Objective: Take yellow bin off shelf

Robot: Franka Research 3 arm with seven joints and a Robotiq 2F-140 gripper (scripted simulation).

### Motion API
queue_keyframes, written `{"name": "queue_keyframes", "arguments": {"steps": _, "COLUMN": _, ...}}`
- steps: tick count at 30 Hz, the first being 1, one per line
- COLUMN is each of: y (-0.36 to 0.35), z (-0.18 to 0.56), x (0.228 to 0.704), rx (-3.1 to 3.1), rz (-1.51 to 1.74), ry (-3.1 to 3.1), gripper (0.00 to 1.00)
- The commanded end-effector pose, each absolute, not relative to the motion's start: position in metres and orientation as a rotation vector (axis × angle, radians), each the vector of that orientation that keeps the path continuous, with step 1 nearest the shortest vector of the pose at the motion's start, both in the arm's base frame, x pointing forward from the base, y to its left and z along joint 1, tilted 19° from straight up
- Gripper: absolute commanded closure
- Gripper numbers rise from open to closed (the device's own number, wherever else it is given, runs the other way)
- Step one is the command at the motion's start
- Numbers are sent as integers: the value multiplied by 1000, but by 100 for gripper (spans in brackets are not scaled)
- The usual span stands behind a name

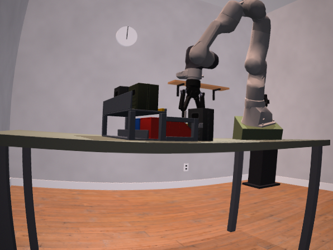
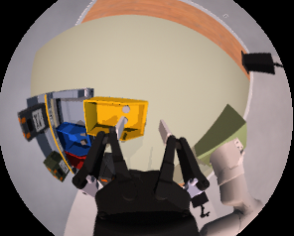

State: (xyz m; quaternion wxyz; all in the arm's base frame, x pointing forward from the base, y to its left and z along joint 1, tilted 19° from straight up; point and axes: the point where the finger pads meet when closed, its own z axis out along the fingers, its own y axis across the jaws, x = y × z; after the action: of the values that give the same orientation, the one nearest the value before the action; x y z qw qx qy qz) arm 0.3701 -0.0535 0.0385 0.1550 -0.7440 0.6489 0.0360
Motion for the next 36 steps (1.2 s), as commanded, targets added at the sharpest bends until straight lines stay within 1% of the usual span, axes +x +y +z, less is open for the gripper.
{"name": "queue_keyframes", "arguments": {"steps": 1, "y": -48, "z": 38, "x": 364, "rx": -2120, "rz": 139, "ry": 1865, "gripper": 43}}
{"name": "queue_keyframes", "arguments": {"steps": 3, "y": -48, "z": 38, "x": 364, "rx": -2120, "rz": 139, "ry": 1865, "gripper": 43}}
{"name": "queue_keyframes", "arguments": {"steps": 8, "y": -64, "z": 91, "x": 356, "rx": -2120, "rz": 139, "ry": 1865, "gripper": 43}}
{"name": "queue_keyframes", "arguments": {"steps": 36, "y": -65, "z": 102, "x": 352, "rx": -2120, "rz": 139, "ry": 1865, "gripper": 43}}
